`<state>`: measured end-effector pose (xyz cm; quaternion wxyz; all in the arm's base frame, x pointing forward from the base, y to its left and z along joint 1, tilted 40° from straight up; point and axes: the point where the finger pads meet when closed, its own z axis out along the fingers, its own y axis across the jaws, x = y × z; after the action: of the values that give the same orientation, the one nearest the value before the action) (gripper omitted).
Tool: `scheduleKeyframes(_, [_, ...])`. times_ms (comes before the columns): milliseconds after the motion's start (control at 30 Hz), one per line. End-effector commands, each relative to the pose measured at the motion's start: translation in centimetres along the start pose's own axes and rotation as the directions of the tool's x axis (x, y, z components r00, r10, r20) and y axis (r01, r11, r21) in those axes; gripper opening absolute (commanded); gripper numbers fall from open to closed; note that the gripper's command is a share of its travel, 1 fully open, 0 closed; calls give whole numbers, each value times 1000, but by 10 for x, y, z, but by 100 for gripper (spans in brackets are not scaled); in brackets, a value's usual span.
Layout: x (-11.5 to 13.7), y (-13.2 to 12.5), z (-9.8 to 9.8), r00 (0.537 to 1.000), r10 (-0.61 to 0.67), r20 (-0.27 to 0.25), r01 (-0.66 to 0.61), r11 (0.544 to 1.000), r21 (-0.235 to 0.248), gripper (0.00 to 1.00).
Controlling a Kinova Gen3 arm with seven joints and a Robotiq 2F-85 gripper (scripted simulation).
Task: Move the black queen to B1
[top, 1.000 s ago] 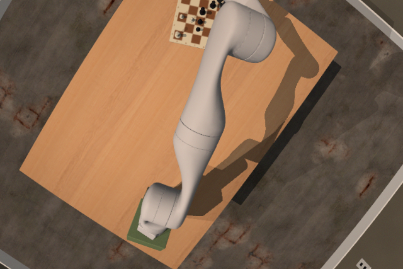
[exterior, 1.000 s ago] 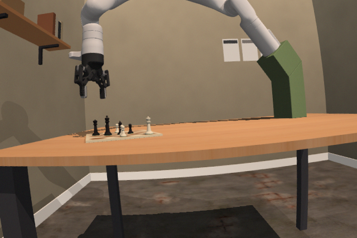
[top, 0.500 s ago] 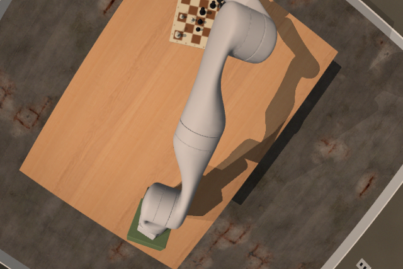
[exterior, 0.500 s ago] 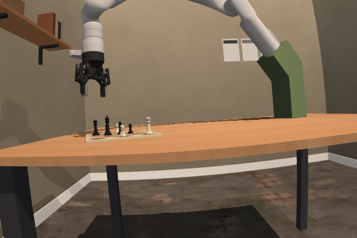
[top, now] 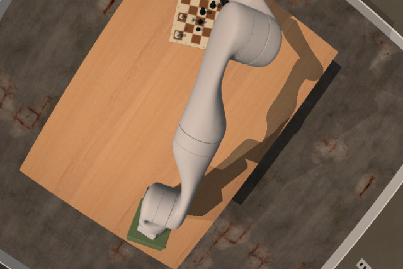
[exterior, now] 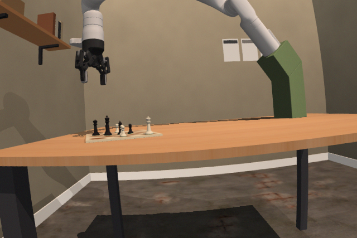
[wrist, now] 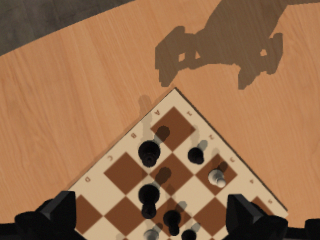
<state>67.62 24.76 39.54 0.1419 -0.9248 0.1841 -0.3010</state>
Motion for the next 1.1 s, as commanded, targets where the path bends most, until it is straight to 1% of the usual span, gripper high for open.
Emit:
scheduleKeyframes(0, [4, -2, -13, 1000, 1, -11, -1, 1000, 7, 100])
scheduleKeyframes(167, [4, -2, -17, 1000, 1, -11, -1, 1000, 7, 100])
scheduleKeyframes(1067, [4, -2, -17, 1000, 1, -11, -1, 1000, 7, 100])
